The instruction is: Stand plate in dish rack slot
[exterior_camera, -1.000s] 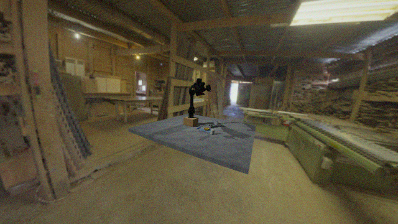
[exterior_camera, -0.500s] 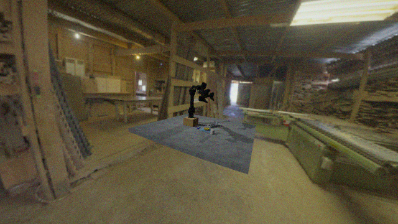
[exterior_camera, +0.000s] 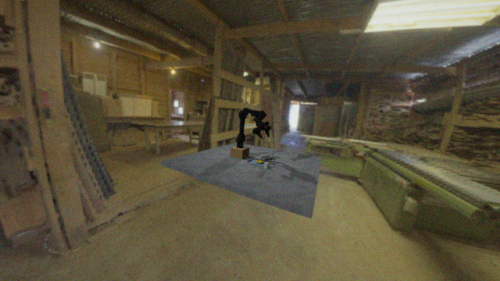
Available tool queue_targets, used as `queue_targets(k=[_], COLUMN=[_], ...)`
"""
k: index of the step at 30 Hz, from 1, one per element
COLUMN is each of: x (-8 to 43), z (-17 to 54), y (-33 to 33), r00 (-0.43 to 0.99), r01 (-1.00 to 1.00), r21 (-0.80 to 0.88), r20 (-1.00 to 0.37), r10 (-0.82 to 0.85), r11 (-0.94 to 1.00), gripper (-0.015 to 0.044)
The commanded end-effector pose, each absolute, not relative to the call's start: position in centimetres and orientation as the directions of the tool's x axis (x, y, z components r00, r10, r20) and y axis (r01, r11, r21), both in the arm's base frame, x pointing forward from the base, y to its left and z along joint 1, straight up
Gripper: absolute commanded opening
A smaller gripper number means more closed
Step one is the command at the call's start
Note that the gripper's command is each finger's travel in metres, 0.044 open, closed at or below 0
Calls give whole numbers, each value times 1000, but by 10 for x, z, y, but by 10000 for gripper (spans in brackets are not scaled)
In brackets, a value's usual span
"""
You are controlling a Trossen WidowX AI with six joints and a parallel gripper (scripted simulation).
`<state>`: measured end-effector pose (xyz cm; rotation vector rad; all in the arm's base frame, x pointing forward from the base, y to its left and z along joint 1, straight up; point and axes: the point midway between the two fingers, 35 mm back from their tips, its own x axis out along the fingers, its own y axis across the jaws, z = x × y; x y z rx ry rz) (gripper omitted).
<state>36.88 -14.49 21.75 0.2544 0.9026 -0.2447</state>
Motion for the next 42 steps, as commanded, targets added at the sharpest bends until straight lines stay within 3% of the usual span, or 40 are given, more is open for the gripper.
queue_targets(k=[1, 21, 29, 36, 42], x=[363, 313, 312, 311, 308], z=[195, 123, 120, 19, 9], y=[-129, -67, -67, -70, -68], r00=[503, 32, 27, 27, 26], r01=[249, -142, -145, -145, -145], r21=[64, -12, -12, -12, -12], r20=[-861, -999, -1000, -1000, -1000], r10=[-73, -8, -8, -8, -8], r11=[966, 990, 989, 989, 989], gripper=[400, 400, 400, 400, 400])
